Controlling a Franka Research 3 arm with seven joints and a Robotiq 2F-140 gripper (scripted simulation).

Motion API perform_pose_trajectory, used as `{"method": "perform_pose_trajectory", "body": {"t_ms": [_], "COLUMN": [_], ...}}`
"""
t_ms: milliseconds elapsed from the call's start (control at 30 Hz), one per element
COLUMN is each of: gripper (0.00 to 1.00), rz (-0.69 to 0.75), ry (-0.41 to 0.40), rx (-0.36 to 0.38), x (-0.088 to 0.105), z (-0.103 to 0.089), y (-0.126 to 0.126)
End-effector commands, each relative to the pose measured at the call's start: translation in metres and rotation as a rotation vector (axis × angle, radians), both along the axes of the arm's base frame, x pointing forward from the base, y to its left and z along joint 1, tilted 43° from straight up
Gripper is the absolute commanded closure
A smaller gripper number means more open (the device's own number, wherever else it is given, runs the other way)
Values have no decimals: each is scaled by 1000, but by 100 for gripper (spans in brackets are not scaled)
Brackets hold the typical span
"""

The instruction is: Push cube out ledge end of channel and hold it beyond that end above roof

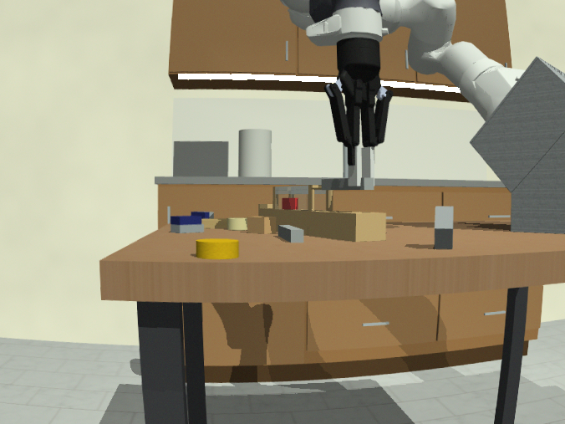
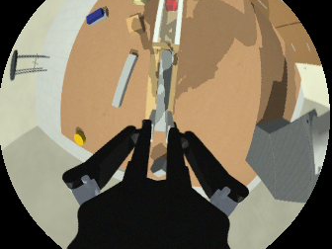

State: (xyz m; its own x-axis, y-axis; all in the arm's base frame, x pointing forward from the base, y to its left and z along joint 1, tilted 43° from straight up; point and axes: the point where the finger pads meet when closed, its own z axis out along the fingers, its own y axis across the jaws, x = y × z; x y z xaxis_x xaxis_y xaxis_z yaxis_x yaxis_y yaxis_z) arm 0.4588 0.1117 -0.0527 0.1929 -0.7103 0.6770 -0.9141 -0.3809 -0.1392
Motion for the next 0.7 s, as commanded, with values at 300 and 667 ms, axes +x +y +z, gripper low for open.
{"method": "perform_pose_trajectory", "body": {"t_ms": [300,667], "gripper": [100,100], "rz": [9,9], "ry": [-8,-8], "rx": [16,16], "x": [10,16], "z": [-14,-27], "y": [-5,-15]}}
